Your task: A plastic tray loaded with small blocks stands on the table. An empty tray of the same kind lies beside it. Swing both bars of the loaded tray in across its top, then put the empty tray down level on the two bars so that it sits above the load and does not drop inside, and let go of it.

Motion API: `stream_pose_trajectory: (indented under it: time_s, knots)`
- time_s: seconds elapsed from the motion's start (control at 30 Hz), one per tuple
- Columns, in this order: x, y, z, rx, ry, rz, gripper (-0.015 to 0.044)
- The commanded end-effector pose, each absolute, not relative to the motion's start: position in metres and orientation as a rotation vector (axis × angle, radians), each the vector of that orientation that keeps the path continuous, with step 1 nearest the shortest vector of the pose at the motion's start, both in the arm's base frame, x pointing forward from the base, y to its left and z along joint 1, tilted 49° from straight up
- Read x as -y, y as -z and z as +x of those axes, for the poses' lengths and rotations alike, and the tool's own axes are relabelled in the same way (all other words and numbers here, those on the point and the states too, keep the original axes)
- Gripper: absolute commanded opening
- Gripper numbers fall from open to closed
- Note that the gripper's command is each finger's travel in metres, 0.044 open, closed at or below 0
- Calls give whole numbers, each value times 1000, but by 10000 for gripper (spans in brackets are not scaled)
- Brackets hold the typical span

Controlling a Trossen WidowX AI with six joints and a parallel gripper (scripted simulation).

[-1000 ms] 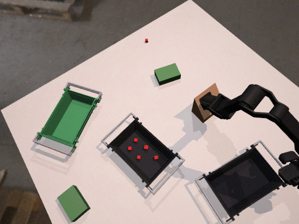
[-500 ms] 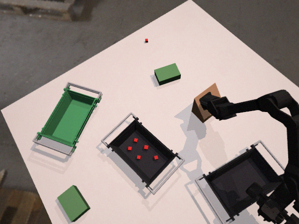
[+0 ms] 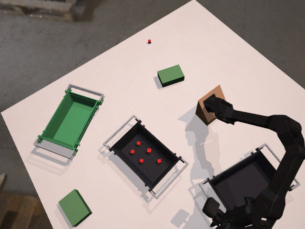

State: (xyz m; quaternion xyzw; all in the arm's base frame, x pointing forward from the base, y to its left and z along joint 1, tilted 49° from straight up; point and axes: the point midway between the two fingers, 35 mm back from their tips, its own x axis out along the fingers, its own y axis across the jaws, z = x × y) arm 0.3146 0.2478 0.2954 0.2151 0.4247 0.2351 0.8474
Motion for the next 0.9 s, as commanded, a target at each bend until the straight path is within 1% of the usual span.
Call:
stream_pose_trajectory:
  time_s: [0.0,0.23,0.43,0.87]
  knots:
    - [-212,-245,350,-1077,-488,348,85]
    - [-139,-179,386,-1345,-620,374,85]
    - [-84,-151,404,-1384,-778,535,85]
    - [-85,-148,405,-1383,-782,540,85]
